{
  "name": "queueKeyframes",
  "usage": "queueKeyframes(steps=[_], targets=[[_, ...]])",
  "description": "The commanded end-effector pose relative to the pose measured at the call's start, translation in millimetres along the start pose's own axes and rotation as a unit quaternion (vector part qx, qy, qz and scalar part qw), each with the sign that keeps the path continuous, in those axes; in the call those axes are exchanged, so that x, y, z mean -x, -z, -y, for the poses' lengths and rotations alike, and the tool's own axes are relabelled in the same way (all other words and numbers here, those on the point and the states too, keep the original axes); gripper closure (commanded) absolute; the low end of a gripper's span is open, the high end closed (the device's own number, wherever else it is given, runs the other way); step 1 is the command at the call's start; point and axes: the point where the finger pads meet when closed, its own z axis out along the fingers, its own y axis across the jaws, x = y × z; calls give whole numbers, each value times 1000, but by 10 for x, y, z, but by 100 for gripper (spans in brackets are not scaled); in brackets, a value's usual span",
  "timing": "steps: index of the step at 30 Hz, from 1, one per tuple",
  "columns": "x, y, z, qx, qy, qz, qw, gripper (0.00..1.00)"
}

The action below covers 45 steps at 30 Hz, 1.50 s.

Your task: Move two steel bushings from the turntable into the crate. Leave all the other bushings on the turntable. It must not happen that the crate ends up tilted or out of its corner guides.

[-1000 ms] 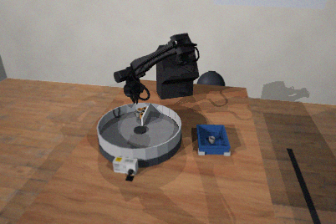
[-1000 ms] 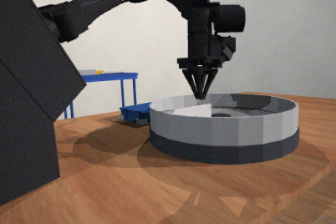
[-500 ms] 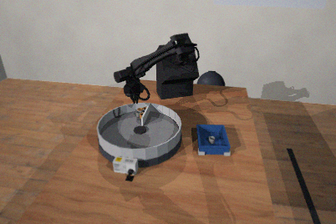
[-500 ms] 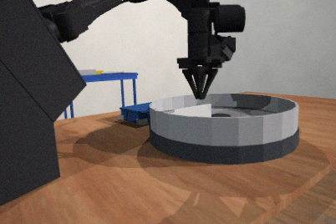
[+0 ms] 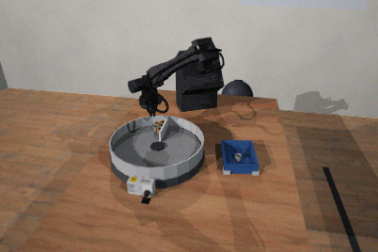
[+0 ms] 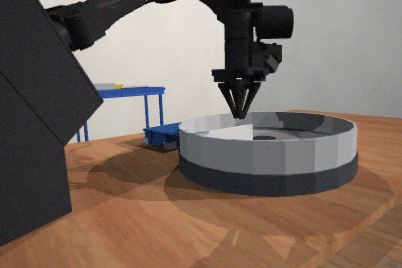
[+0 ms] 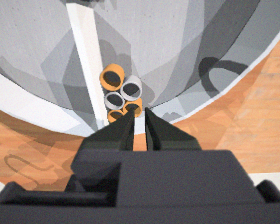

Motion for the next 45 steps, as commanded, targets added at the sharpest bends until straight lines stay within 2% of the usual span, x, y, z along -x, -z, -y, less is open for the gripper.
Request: queueKeyframes(steps=[1, 5, 45], targets=[[98, 130, 88, -12, 9, 19, 1000, 87], [4, 106, 50, -8, 2, 15, 1000, 87], [-5, 113, 35, -9, 4, 16, 1000, 87]])
